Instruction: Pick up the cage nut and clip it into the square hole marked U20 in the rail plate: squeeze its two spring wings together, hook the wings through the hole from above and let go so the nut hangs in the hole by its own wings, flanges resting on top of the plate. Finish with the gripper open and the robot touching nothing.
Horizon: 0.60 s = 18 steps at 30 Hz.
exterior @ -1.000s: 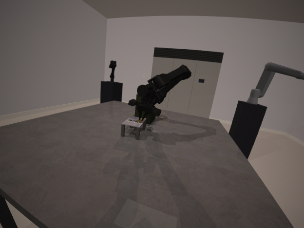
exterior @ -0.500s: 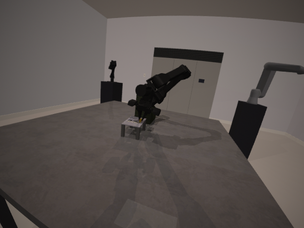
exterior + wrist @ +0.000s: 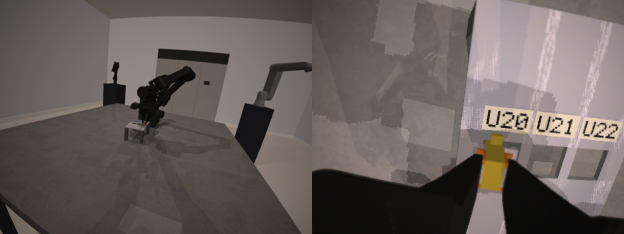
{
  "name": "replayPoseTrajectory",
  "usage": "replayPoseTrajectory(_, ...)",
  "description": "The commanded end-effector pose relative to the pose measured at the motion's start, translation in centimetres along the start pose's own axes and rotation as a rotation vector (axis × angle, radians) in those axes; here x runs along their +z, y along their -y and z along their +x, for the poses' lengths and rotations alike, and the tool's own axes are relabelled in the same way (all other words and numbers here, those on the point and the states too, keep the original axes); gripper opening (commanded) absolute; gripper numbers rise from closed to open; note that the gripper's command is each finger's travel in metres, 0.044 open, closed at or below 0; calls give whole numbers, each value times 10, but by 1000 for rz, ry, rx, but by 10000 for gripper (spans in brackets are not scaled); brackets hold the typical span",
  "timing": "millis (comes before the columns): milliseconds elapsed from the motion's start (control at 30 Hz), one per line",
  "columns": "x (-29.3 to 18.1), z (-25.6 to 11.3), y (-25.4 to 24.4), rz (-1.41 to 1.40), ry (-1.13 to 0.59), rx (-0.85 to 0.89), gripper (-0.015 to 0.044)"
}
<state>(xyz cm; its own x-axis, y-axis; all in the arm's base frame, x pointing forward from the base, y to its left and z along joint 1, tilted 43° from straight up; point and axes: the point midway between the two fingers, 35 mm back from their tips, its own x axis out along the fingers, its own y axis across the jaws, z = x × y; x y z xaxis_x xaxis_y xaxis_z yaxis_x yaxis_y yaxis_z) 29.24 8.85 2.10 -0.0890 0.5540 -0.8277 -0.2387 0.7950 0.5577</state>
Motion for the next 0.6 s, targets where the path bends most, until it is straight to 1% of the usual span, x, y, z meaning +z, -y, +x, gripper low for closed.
replayPoseTrajectory(0, 1, 0, 1, -2, 0, 18, 36)
replayPoseTrajectory(567, 1, 1, 2, -2, 0, 49, 36)
